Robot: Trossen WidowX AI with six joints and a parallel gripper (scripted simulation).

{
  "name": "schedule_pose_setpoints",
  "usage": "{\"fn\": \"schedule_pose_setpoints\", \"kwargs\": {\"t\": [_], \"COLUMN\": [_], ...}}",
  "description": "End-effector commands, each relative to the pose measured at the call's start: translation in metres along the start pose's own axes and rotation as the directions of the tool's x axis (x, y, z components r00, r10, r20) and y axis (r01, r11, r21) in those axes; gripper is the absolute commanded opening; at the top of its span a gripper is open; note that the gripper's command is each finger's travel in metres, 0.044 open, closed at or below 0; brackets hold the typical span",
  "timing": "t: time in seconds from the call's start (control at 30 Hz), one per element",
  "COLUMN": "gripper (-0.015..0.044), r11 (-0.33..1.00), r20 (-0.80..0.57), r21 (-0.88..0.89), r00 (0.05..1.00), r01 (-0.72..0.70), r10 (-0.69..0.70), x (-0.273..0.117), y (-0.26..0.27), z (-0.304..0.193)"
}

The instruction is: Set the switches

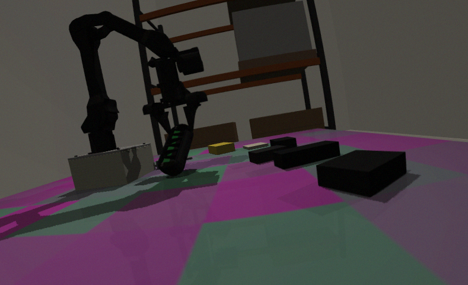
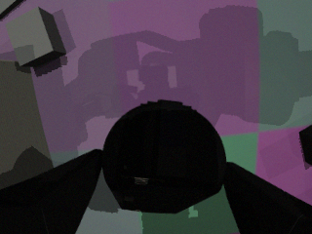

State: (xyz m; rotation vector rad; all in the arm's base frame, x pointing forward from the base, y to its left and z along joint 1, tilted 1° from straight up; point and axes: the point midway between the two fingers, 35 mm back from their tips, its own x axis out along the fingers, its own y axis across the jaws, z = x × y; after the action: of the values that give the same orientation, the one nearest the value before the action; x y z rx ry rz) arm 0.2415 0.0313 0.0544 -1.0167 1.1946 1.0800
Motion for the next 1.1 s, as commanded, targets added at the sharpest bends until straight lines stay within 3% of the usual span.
{"fn": "schedule_pose_setpoints", "kwargs": {"t": [0.0, 1.07], "gripper": [0.0336, 0.0338], "r11": [1.000, 1.000], "r20": [-0.006, 0.058], "r21": [0.002, 0.002], "r00": [1.000, 0.998], "r01": [0.001, 0.001], "r10": [-0.001, -0.001], "x": [-0.002, -0.014], "y": [0.000, 0.000], "z": [-0.006, -0.031]}}
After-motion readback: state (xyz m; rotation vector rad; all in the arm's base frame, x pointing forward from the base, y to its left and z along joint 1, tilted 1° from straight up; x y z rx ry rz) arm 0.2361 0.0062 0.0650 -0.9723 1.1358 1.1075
